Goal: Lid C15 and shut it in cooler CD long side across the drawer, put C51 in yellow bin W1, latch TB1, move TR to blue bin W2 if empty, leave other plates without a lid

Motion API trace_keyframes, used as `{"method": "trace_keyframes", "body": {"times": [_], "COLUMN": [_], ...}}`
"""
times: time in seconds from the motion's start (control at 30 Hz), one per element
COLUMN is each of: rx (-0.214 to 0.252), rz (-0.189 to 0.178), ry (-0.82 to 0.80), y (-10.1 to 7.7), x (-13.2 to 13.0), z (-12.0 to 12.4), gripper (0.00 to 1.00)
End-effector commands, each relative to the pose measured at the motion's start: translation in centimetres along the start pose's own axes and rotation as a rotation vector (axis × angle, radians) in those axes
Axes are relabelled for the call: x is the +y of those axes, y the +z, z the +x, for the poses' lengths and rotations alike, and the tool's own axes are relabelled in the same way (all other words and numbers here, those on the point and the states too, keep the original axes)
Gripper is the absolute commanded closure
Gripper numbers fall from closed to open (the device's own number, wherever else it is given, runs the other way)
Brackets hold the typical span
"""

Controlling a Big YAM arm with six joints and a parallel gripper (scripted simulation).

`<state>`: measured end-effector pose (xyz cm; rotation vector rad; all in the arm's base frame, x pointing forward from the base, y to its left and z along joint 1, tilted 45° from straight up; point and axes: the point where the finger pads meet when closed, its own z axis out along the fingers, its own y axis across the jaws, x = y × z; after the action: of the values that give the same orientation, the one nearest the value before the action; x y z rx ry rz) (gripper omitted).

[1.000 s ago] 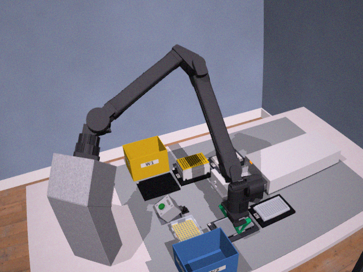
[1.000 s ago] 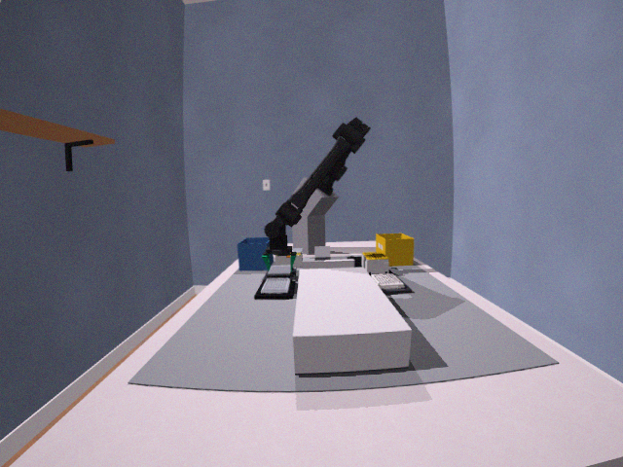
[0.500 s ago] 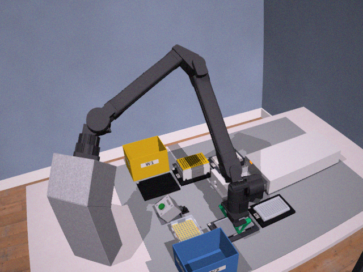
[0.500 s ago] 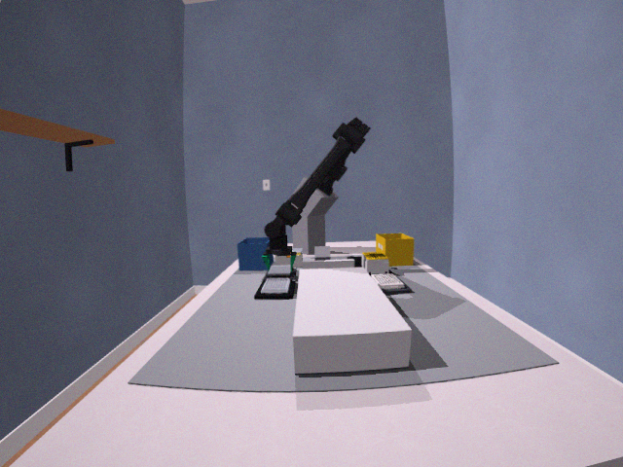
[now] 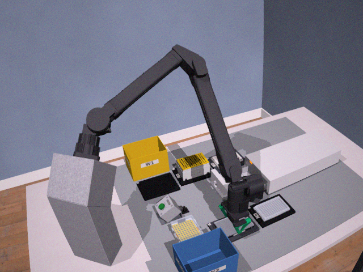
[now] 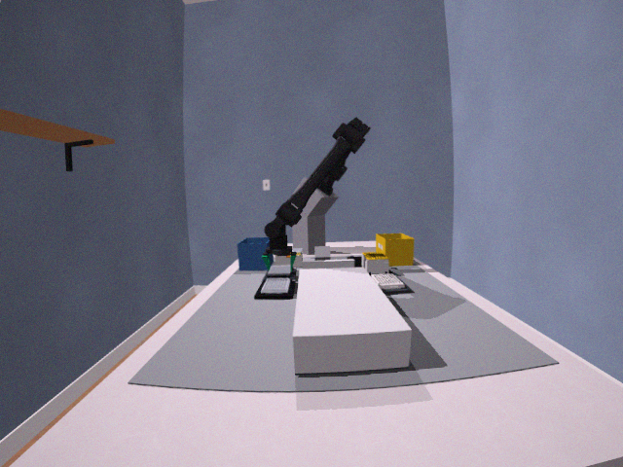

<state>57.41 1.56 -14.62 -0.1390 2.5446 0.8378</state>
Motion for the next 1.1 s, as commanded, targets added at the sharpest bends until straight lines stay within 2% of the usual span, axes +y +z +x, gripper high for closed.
{"method": "trace_keyframes", "body": {"times": [0.0, 0.43, 0.77, 1.07], "rx": [-0.005, 0.005, -0.018, -0.022], "rz": [-0.001, -0.003, 0.009, 0.011], "ry": [-0.018, -0.019, -0.010, -0.003], "y": [0.9, 0.6, -1.6, -2.1], "x": [0.2, 0.3, -0.2, -0.4], "z": [-0.3, 0.1, -0.9, -0.9], "gripper": [1.00, 1.00, 1.00, 1.00]}}
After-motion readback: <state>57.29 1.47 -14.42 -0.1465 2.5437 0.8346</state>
